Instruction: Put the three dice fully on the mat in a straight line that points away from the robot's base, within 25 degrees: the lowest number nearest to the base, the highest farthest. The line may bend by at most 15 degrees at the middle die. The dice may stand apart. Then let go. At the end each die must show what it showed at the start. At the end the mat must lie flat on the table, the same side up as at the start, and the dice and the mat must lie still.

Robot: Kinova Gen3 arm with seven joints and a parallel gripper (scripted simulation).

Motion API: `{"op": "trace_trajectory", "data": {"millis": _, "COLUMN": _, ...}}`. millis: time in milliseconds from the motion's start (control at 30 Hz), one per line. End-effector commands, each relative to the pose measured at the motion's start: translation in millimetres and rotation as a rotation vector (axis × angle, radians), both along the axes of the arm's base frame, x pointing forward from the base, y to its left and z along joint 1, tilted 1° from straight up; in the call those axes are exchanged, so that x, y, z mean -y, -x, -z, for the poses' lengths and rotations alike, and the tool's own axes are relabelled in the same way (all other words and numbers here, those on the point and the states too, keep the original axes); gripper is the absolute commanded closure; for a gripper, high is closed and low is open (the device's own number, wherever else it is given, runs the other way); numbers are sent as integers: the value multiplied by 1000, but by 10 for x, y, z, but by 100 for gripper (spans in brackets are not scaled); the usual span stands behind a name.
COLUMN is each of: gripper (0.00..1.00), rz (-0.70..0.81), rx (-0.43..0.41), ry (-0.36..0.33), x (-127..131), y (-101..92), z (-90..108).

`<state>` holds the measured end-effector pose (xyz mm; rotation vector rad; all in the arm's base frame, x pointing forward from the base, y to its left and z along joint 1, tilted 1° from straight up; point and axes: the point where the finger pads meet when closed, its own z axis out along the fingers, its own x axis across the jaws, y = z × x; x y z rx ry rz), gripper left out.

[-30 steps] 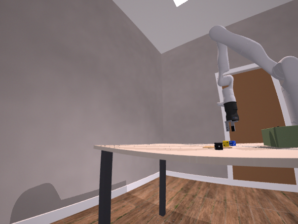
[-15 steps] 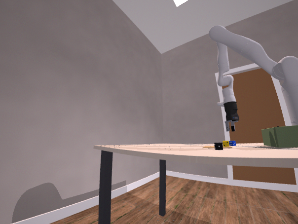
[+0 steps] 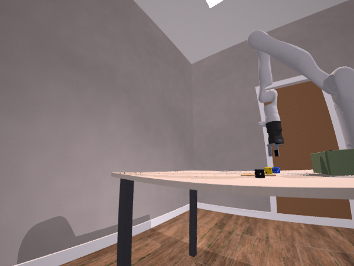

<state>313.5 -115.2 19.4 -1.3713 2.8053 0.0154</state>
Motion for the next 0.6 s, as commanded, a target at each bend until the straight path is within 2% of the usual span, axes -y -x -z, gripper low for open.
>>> {"op": "trace_trajectory", "data": {"millis": 0, "gripper": 13, "rz": 2, "rx": -1, "ry": 0, "x": 7, "y": 6, "z": 18}}
{"op": "trace_trajectory", "data": {"millis": 567, "gripper": 13, "rz": 2, "rx": -1, "ry": 0, "x": 5, "y": 5, "z": 228}}
